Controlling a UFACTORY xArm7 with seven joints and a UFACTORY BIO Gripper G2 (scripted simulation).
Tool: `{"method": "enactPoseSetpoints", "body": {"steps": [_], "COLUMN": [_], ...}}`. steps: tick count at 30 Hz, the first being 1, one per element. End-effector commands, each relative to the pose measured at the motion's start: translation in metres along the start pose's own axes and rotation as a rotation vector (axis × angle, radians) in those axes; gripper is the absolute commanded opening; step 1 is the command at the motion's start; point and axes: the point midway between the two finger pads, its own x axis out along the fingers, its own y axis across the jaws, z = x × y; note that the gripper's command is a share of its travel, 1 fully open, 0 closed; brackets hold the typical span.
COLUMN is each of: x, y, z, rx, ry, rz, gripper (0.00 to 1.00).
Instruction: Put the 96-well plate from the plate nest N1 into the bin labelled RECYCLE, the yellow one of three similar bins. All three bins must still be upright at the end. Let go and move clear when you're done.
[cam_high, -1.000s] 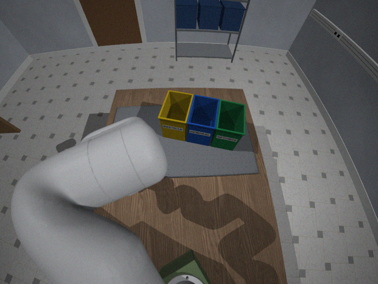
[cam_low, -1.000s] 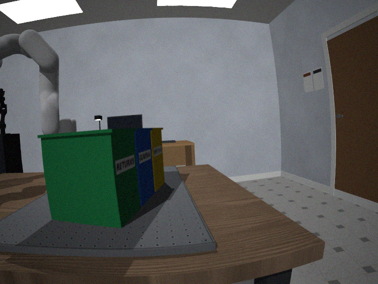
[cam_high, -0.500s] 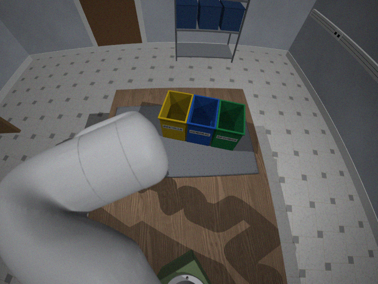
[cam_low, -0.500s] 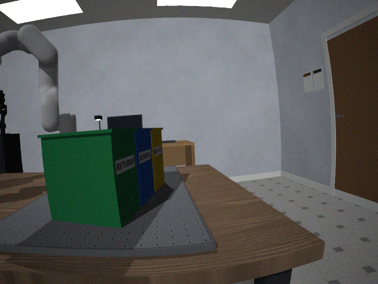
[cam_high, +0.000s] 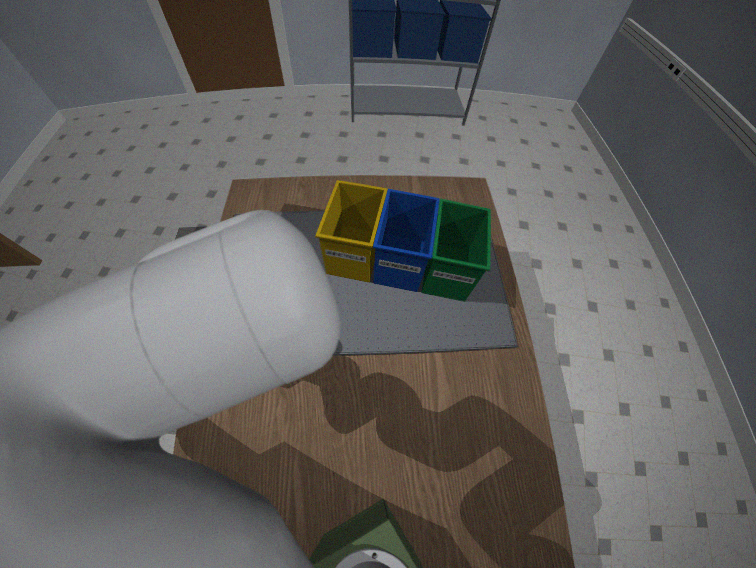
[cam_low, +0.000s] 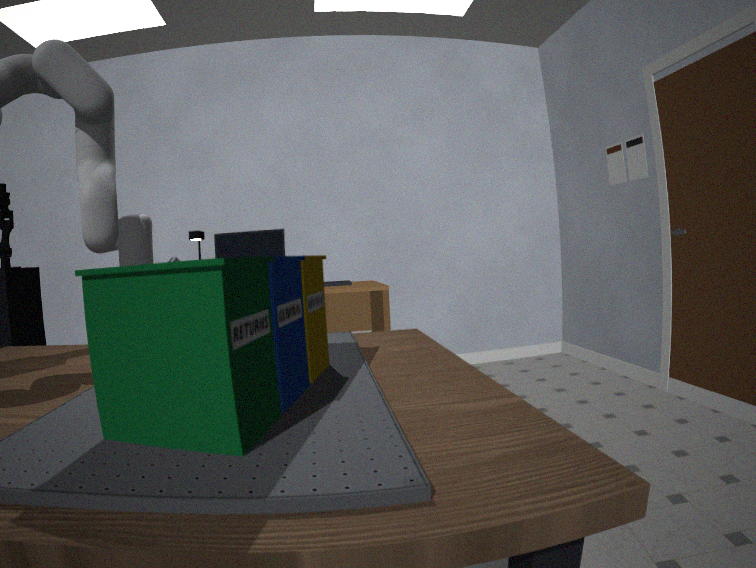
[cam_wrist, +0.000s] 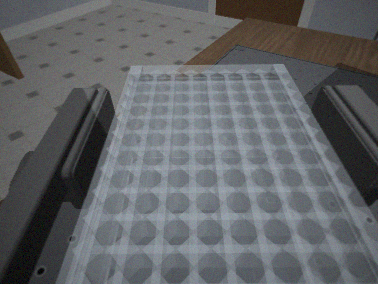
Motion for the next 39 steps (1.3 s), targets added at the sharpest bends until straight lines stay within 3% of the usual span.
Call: {"method": "enactPoseSetpoints", "body": {"steps": [1, 39], "x": [0.001, 0.001], "y": [0.0, 0.0], "z": [0.008, 0.065], "rx": [0.0, 0.0], "ry": [-0.003, -0.003], "rz": [0.0, 0.0], "gripper": [0.0, 0.0]}}
